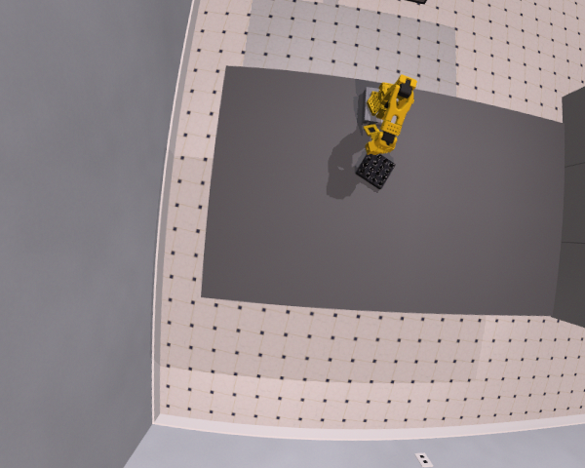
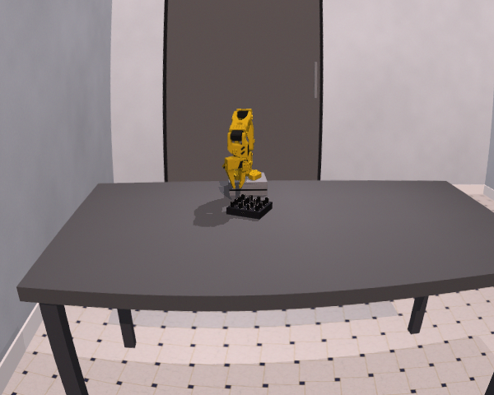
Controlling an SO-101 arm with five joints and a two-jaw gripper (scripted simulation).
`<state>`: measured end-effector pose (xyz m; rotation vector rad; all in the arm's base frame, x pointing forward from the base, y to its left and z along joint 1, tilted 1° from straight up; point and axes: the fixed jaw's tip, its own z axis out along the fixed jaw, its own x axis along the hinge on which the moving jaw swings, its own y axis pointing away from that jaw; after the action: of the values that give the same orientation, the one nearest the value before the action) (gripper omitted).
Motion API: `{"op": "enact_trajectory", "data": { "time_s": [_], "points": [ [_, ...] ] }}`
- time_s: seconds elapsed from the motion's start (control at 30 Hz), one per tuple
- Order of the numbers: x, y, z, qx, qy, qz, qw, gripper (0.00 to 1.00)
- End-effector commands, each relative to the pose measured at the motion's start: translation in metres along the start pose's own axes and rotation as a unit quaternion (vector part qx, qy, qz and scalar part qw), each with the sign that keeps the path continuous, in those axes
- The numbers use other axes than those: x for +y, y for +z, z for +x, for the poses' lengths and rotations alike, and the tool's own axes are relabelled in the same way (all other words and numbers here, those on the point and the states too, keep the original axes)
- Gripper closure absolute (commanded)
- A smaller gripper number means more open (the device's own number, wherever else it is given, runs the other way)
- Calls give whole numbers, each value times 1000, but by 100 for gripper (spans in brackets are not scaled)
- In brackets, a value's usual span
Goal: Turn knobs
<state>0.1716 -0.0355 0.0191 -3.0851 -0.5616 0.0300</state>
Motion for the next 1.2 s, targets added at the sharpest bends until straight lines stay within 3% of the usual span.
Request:
{"op": "enact_trajectory", "data": {
  "time_s": [0.0, 0.4, 0.8, 1.0, 1.17],
  "points": [
    [2, -2, -1, 5, 27, -2, 1000, 91],
    [7, -3, -4, 6, 115, -2, 993, 90],
    [14, -6, -8, 6, 247, -1, 969, 88],
    [18, -8, -12, 6, 344, 0, 939, 86],
    [22, -10, -15, 7, 432, 1, 902, 85]
  ]
}}
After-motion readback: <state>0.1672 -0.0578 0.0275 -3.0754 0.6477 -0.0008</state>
